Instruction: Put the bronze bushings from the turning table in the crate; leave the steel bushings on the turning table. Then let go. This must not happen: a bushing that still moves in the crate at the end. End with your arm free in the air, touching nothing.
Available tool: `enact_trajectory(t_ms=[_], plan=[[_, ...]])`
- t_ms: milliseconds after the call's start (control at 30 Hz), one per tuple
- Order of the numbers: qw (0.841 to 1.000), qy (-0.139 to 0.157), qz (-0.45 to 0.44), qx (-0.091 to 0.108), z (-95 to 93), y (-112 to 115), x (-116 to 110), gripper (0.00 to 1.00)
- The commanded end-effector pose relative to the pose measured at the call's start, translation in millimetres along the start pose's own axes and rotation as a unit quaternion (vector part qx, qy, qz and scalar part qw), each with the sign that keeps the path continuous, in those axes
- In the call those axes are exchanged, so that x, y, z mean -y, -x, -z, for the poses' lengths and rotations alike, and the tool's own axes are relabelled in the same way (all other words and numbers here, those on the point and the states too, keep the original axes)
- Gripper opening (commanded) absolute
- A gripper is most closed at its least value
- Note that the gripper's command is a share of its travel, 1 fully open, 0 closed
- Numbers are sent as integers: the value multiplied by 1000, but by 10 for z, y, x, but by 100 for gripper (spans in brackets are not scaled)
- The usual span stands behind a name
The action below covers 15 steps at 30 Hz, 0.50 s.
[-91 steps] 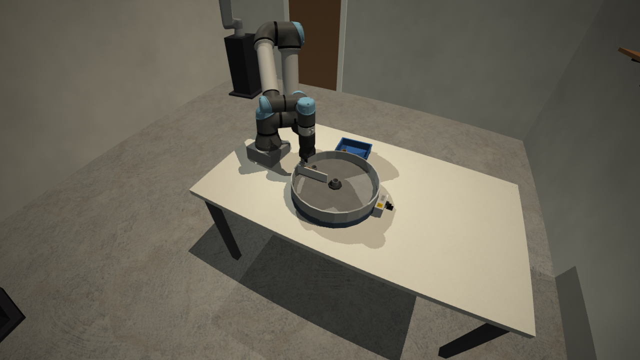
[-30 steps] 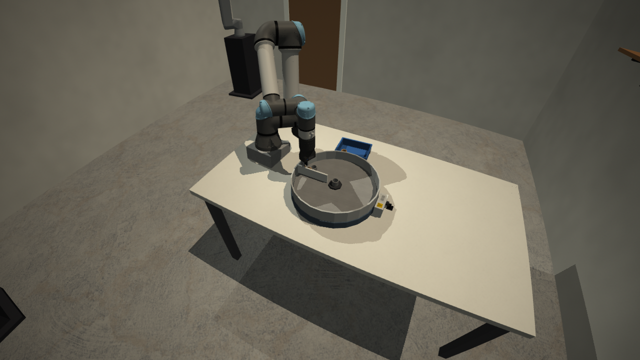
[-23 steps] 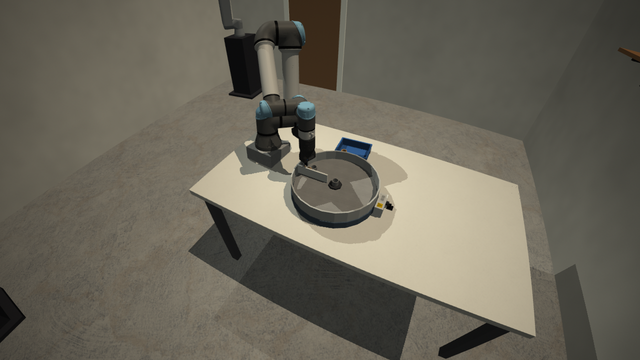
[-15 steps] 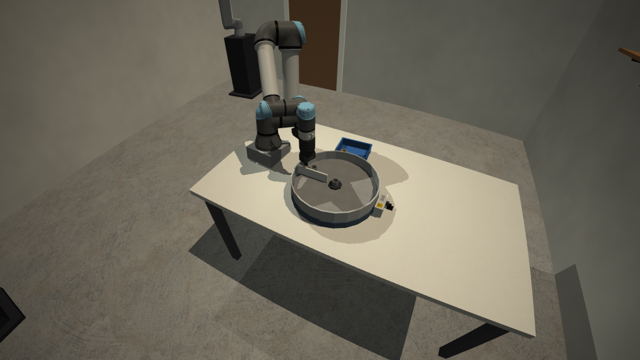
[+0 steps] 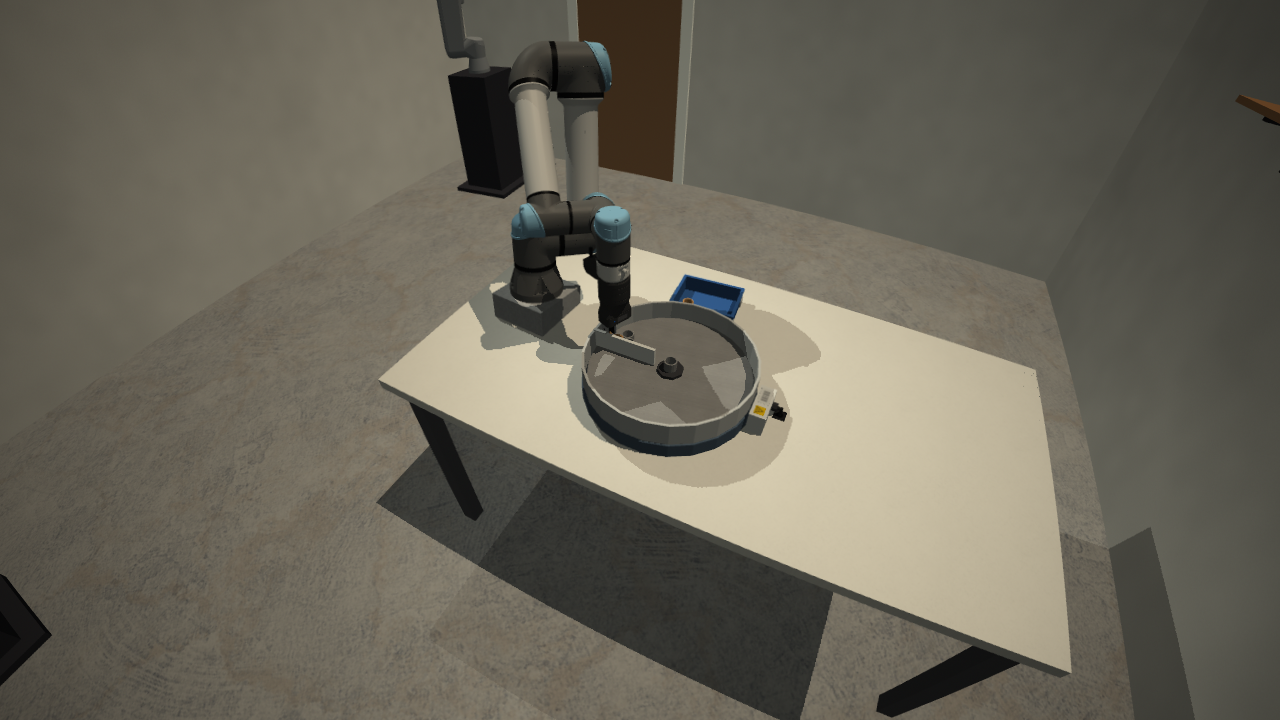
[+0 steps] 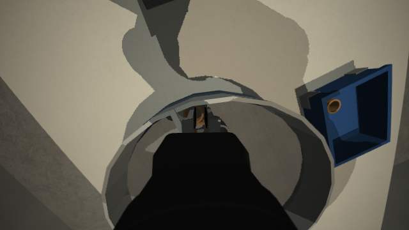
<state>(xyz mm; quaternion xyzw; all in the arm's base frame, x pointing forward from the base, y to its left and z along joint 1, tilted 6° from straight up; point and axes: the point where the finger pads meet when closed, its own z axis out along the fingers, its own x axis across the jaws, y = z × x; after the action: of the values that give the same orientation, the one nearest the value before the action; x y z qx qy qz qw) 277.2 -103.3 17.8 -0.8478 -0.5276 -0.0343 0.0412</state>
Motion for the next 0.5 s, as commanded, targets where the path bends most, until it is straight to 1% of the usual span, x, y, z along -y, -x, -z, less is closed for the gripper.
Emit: enact_trajectory(t_ms=[0, 467], plan=[[1000, 1, 0, 0, 2, 2, -5, 40], [1000, 1, 0, 0, -43, 2, -5, 40]])
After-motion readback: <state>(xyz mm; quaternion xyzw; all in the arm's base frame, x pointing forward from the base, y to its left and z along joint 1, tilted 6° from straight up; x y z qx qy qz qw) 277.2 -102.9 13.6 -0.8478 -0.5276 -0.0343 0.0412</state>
